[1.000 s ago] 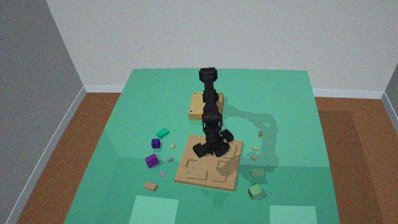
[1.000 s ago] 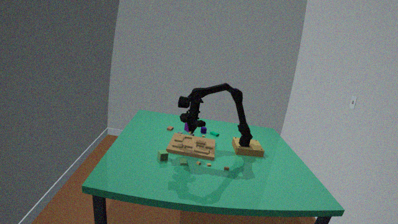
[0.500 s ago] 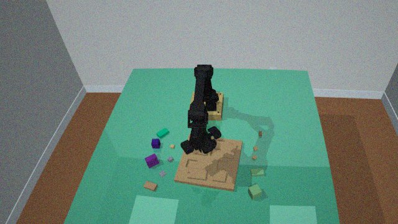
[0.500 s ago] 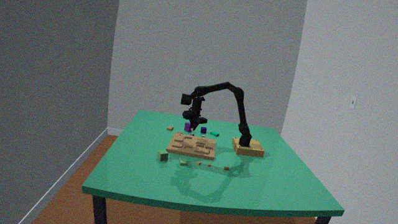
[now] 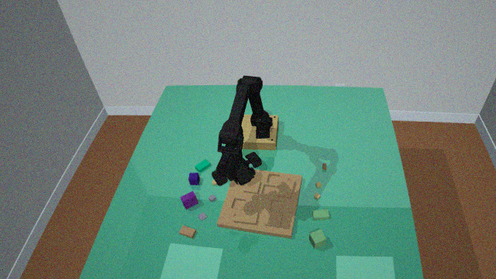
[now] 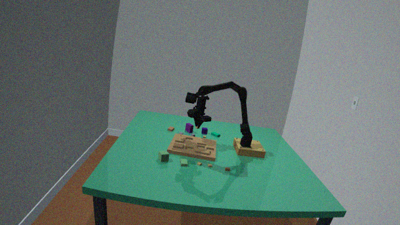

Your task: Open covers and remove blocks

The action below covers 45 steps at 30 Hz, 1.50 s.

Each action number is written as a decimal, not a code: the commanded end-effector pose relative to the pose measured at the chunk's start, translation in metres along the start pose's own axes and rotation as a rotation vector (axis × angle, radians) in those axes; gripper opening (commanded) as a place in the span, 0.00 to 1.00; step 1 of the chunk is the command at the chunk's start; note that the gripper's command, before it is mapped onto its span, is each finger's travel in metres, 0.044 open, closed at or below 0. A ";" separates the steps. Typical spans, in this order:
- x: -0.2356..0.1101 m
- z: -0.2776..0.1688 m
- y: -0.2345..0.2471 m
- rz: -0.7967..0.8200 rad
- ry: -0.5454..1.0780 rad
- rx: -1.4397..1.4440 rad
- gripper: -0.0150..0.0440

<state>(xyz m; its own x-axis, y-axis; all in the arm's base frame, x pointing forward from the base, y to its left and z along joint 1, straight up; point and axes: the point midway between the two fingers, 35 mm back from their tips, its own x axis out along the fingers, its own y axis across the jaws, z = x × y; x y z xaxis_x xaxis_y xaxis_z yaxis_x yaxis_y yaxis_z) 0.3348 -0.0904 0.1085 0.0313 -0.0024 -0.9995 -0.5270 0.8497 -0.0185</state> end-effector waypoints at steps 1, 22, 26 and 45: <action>0.001 -0.013 -0.005 -0.002 0.004 -0.003 0.39; 0.001 -0.093 -0.025 -0.004 0.012 -0.003 0.39; 0.001 -0.108 -0.026 -0.004 0.014 -0.003 0.39; 0.004 -0.181 -0.021 -0.003 0.021 -0.003 0.39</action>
<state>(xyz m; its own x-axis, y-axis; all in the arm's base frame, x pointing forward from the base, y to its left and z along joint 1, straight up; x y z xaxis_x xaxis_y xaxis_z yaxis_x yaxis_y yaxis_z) 0.1999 -0.2009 0.1012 0.0180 -0.0143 -0.9997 -0.5266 0.8498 -0.0216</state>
